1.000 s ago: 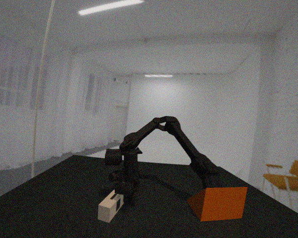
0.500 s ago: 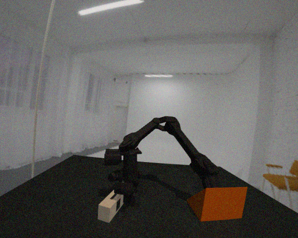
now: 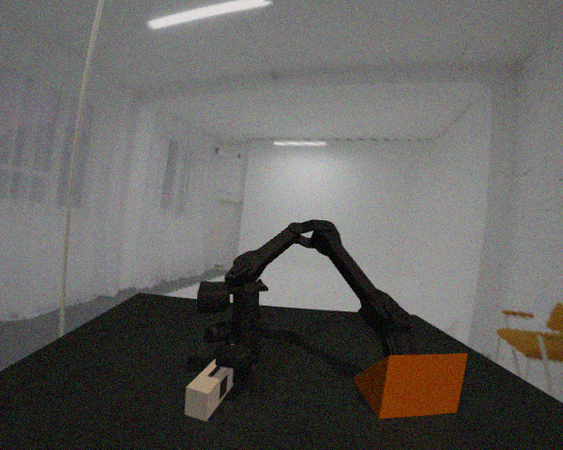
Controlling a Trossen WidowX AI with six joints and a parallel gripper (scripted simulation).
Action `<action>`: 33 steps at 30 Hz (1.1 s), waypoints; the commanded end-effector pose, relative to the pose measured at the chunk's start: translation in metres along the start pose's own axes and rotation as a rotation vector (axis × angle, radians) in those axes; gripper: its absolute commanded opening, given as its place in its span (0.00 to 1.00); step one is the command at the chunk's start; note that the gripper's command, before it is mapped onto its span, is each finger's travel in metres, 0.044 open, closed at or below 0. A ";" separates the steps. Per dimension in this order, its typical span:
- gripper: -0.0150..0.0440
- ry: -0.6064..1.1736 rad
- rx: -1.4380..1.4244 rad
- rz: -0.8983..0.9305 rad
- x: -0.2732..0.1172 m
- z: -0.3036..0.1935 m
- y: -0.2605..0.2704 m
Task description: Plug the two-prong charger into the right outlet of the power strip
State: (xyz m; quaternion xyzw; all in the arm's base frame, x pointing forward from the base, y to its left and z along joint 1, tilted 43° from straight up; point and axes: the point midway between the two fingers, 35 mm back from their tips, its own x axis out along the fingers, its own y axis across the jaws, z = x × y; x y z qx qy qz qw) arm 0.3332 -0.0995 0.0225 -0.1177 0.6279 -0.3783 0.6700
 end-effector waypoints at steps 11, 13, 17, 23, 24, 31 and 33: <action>0.25 -0.022 0.023 0.000 0.000 0.006 -0.001; 0.25 -0.022 0.023 0.000 0.000 0.006 -0.001; 0.25 -0.022 0.023 0.000 -0.001 0.006 -0.001; 0.25 -0.022 0.023 0.000 -0.001 0.006 -0.001; 0.25 -0.022 0.023 0.000 -0.002 0.006 -0.001; 0.25 -0.022 0.023 0.000 -0.003 0.006 -0.001; 0.25 -0.022 0.023 0.000 -0.003 0.006 -0.001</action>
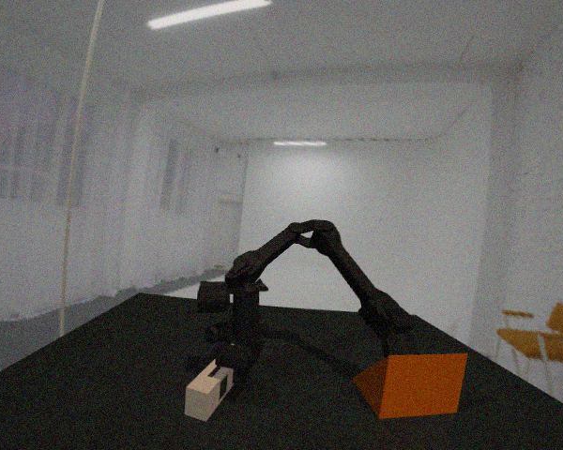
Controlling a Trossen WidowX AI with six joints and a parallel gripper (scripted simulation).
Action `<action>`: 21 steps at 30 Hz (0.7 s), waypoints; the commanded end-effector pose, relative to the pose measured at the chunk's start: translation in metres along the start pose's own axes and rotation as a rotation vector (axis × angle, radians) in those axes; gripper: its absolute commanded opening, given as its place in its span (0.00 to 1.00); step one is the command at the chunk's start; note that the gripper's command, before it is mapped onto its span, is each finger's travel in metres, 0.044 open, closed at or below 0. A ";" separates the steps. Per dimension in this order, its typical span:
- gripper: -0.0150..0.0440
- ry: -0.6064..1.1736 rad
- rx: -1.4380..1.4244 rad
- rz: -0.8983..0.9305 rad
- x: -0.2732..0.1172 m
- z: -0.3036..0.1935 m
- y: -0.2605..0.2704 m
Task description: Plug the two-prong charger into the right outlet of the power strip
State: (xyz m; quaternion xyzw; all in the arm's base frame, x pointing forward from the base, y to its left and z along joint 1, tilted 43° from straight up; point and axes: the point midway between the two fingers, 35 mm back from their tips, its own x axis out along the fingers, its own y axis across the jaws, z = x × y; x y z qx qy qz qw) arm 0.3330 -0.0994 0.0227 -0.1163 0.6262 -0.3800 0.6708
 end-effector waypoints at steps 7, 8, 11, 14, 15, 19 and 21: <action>0.25 -0.020 0.017 0.000 -0.003 0.006 -0.001; 0.25 -0.020 0.017 0.000 -0.004 0.006 -0.001; 0.25 -0.020 0.017 0.000 -0.004 0.007 -0.001; 0.25 -0.020 0.018 0.000 -0.004 0.007 -0.001; 0.25 -0.020 0.018 0.000 -0.004 0.007 -0.001; 0.25 -0.020 0.018 0.000 -0.005 0.007 -0.001; 0.25 -0.020 0.018 0.000 -0.005 0.007 -0.001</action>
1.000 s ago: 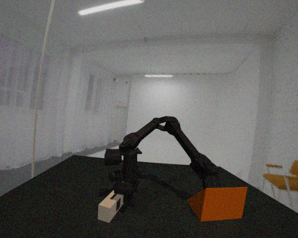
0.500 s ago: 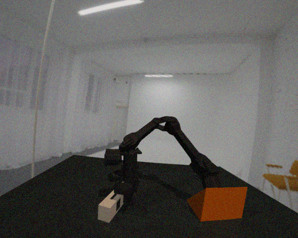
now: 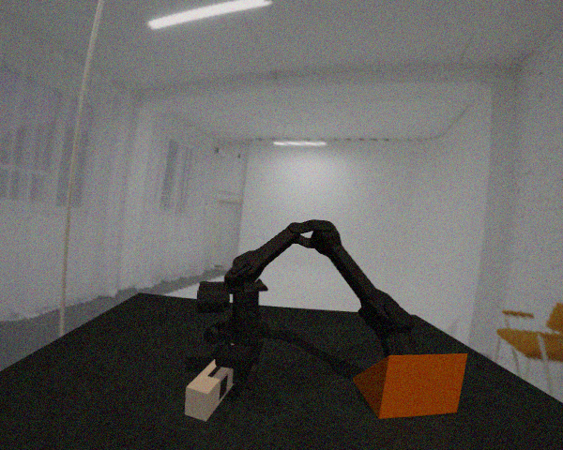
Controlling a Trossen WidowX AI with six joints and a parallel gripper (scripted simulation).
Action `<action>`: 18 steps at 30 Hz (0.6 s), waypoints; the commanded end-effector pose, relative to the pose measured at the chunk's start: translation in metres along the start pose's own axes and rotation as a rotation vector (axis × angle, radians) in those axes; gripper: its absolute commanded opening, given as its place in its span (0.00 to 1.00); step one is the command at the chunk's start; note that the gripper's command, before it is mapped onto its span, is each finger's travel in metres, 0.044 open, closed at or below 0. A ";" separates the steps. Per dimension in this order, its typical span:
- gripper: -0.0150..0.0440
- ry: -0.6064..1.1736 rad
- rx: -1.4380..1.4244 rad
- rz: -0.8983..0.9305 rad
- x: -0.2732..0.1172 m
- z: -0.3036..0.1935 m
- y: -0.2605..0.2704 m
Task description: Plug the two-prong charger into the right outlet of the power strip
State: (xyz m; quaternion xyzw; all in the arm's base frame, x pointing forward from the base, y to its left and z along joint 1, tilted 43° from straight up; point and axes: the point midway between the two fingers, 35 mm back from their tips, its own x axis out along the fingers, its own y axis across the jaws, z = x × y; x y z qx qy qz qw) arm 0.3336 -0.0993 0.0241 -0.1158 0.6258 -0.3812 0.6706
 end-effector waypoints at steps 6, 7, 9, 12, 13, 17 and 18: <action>0.25 -0.021 0.015 0.001 -0.005 0.007 0.000; 0.25 -0.021 0.015 0.001 -0.005 0.007 0.000; 0.25 -0.021 0.015 0.001 -0.005 0.007 0.000; 0.25 -0.021 0.015 0.001 -0.005 0.007 -0.001; 0.25 -0.021 0.015 0.001 -0.005 0.007 -0.001; 0.25 -0.021 0.015 0.001 -0.004 0.007 -0.001; 0.25 -0.021 0.015 0.001 -0.004 0.008 -0.001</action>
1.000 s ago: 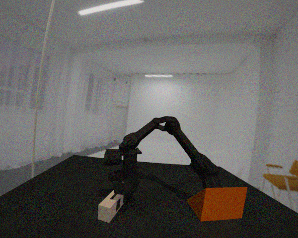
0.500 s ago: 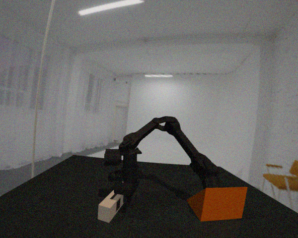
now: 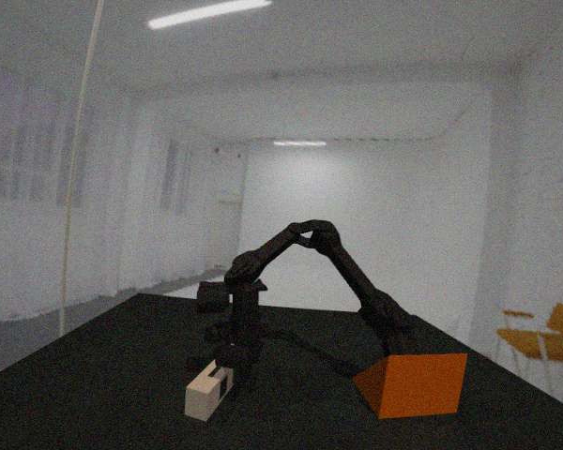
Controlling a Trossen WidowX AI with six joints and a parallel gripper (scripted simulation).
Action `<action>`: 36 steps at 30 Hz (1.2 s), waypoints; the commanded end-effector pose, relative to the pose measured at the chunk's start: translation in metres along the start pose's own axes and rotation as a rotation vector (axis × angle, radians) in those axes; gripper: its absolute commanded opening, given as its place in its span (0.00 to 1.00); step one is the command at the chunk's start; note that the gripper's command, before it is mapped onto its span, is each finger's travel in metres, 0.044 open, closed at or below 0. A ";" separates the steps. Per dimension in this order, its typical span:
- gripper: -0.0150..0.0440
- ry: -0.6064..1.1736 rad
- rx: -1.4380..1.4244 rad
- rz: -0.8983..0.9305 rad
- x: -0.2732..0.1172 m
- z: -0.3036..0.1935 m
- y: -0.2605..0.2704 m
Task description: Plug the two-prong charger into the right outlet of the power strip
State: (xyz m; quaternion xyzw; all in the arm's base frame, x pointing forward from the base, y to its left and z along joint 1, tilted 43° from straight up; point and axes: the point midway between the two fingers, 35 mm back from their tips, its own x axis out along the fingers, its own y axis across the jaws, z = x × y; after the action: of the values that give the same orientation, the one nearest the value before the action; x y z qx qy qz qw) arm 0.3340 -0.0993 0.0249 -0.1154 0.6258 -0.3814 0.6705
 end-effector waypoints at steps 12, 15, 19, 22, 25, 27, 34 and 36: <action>0.34 0.000 0.000 0.000 0.000 0.000 0.000; 0.48 0.000 0.000 0.000 0.000 0.000 0.000; 0.65 0.000 0.000 0.000 0.000 0.000 0.000; 0.79 0.000 0.000 0.000 0.000 0.000 0.000; 0.92 0.000 0.000 0.000 0.000 0.000 0.000; 1.00 0.000 0.000 0.000 0.000 0.000 0.000; 1.00 -0.003 0.002 0.000 0.000 -0.002 0.000; 1.00 -0.004 0.003 0.000 0.000 -0.003 0.000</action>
State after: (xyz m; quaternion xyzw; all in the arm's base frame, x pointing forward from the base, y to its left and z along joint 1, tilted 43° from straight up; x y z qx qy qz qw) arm 0.3325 -0.0985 0.0230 -0.1152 0.6267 -0.3802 0.6704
